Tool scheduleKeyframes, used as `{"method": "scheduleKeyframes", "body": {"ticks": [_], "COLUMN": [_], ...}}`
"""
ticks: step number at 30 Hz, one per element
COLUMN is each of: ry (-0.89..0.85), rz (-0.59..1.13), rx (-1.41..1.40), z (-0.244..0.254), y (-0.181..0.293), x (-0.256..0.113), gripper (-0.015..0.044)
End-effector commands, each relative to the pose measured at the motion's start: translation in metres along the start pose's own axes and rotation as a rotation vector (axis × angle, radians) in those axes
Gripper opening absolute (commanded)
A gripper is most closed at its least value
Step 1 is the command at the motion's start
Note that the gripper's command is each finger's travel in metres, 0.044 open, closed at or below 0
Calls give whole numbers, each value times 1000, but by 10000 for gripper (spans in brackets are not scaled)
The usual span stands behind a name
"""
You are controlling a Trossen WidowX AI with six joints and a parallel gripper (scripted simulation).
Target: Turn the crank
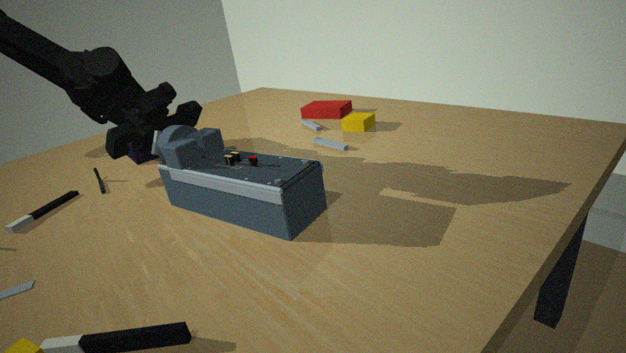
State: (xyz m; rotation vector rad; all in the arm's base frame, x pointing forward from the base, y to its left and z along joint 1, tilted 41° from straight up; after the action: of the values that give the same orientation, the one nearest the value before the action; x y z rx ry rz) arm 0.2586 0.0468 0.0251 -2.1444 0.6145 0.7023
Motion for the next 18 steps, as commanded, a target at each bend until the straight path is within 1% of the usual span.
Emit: {"method": "scheduleKeyframes", "body": {"ticks": [1,6,18], "ry": [0,0,0], "rz": [0,0,0], "rx": [0,0,0], "z": [0,0,0], "y": [0,0,0], "x": [0,0,0], "gripper": [0,0,315]}}
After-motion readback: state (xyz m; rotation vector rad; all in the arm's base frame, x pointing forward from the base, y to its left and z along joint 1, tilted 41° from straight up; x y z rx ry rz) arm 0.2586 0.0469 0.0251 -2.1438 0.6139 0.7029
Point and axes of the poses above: the point midway between the two fingers, 35 mm back from their tips, its own x axis out along the fingers, its own z axis across the jaws, y = z × x, the point moved 4 cm from there along -x, back along the fingers, and after that the axes turned 10 degrees about x, right-handed, at the moved point
